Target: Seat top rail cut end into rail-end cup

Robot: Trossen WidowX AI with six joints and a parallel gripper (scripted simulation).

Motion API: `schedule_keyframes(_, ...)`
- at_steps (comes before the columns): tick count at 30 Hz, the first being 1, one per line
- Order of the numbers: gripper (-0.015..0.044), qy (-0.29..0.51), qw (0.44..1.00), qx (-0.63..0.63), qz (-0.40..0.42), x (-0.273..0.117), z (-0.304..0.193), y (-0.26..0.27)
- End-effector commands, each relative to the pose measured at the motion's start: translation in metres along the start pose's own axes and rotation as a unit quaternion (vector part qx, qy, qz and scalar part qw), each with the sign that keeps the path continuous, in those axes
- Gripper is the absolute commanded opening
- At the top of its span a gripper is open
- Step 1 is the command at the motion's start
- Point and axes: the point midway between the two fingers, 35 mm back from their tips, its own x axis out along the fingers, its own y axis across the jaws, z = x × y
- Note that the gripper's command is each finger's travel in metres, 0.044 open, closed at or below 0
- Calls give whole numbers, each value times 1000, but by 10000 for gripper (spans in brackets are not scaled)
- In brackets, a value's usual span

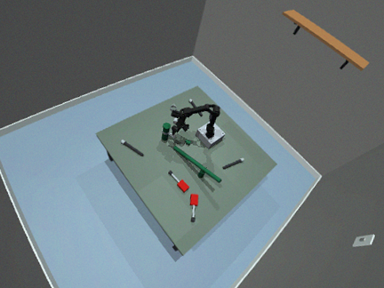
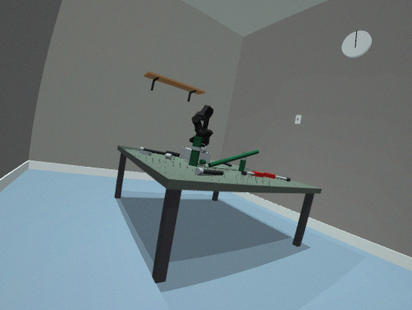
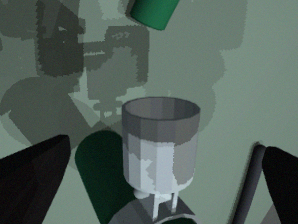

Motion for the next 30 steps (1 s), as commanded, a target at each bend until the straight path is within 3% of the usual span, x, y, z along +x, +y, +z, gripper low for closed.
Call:
schedule_keyframes(1,440,-1,1000,3,3,7,1,2)
schedule_keyframes(30,440,-1,1000,3,1,54,3,2)
